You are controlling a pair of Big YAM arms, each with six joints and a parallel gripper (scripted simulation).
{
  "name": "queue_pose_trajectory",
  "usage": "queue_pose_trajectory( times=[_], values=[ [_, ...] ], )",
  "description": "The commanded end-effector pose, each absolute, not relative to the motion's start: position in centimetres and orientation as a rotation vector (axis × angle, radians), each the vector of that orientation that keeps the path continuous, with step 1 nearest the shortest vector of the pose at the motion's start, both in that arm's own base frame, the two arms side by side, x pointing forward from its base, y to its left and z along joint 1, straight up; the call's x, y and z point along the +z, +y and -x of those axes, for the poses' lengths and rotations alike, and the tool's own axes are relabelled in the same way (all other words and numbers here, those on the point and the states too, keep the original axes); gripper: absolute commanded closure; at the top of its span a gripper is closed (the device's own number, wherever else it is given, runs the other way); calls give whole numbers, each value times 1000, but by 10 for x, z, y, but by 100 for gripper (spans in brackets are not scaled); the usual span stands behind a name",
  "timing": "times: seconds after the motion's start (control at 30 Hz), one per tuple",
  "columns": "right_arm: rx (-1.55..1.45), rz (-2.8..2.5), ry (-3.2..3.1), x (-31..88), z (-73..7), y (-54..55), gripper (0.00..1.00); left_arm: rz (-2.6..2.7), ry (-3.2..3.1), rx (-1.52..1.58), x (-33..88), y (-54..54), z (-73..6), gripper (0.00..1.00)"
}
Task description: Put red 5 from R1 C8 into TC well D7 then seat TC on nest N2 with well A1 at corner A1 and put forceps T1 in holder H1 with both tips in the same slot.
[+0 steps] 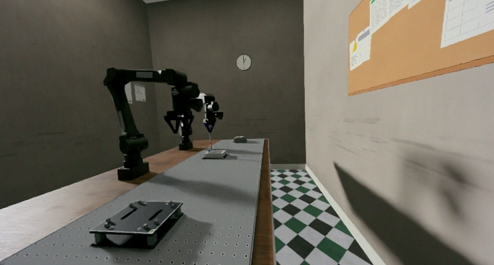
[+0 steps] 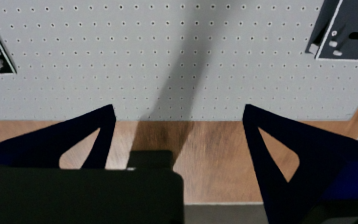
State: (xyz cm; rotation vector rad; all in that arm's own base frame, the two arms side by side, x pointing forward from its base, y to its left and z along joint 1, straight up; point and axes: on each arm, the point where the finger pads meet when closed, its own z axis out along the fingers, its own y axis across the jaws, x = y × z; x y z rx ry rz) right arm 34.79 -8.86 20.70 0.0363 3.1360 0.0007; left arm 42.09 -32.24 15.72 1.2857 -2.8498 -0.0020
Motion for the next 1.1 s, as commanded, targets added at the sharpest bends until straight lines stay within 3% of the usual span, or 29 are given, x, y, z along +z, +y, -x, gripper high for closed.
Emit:
queue_pose_trajectory(
  times=[0.0,1.07],
  values=[
    [-13,-40,3107,218,-357,-91,0,-1309,-2848,14,155,-323,-427,91],
    [-13,-40,3107,218,-357,-91,0,-1308,-2845,4,148,-321,-425,91]
  ],
)
